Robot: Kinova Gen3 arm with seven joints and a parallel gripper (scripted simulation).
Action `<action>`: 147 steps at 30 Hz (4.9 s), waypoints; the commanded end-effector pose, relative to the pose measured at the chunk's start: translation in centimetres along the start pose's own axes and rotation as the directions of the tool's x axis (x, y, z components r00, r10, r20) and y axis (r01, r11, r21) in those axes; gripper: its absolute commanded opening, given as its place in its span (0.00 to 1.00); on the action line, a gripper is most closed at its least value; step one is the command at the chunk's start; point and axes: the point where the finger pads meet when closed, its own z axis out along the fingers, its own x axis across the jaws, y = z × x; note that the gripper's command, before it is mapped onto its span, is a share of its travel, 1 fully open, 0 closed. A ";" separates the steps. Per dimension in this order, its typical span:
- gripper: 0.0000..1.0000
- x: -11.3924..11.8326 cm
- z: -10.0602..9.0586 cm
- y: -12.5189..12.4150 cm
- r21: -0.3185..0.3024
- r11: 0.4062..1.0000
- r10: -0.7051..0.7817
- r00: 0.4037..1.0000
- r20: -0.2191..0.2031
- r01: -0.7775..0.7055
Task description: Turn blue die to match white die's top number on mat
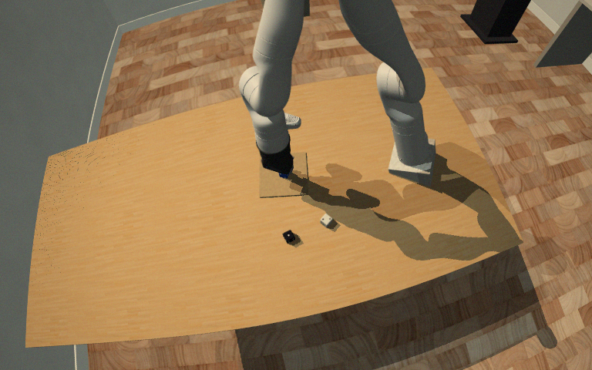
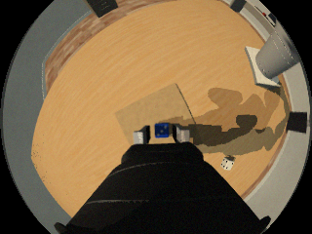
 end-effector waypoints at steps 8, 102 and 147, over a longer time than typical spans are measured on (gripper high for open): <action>0.79 0.2 0.1 0.2 -0.004 1.000 -0.001 1.000 0.000 0.001; 0.79 0.2 3.2 0.3 -0.004 1.000 -0.001 1.000 0.000 0.001; 0.49 0.2 3.2 0.3 -0.004 1.000 -0.001 1.000 0.000 0.001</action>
